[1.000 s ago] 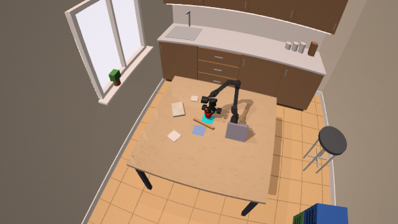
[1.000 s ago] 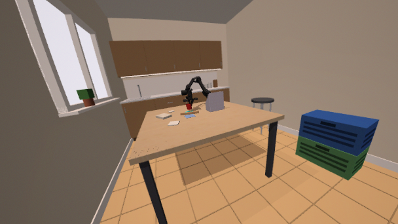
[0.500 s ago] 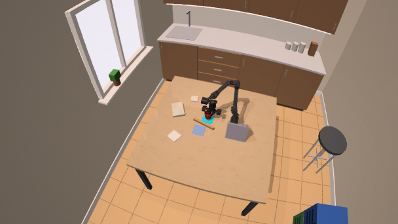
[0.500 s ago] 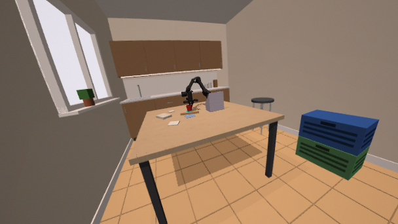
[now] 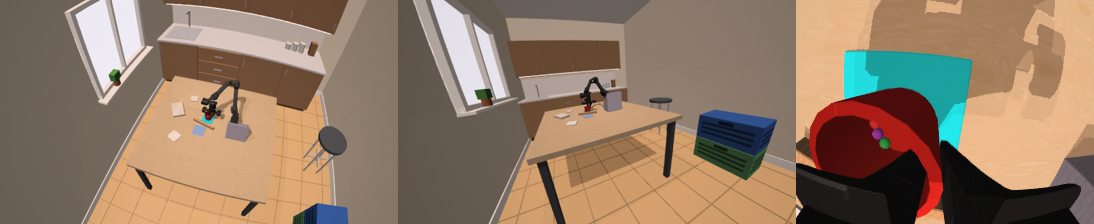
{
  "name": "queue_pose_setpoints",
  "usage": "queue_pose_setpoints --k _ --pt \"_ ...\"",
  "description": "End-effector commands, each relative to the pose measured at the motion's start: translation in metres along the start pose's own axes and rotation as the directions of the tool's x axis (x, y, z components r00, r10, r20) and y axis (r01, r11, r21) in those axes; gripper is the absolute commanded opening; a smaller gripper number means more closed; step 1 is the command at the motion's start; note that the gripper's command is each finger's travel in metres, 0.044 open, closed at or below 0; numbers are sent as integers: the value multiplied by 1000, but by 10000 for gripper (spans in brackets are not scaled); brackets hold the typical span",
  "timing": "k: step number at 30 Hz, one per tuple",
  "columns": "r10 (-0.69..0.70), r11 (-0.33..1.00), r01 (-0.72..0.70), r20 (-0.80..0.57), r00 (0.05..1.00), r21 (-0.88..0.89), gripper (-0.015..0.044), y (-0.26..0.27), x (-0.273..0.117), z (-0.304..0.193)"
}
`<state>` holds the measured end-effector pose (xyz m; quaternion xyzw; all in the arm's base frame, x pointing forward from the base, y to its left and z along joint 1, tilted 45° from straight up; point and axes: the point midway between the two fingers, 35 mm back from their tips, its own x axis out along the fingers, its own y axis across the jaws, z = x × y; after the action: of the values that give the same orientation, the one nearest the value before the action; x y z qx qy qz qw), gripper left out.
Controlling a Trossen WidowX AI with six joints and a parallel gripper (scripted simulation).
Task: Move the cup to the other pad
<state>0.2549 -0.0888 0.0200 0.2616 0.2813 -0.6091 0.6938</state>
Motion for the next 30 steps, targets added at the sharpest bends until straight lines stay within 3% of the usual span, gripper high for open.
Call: queue_pose_setpoints --k 1,11,16,30 --pt "1 1000 -1 0 1000 0 0 0 0 0" --pt "1 1000 -1 0 1000 0 0 0 0 0" --pt "1 1000 -1 0 1000 0 128 0 0 0" --pt "1 1000 -1 -1 1000 -1 128 1 -8 -1"
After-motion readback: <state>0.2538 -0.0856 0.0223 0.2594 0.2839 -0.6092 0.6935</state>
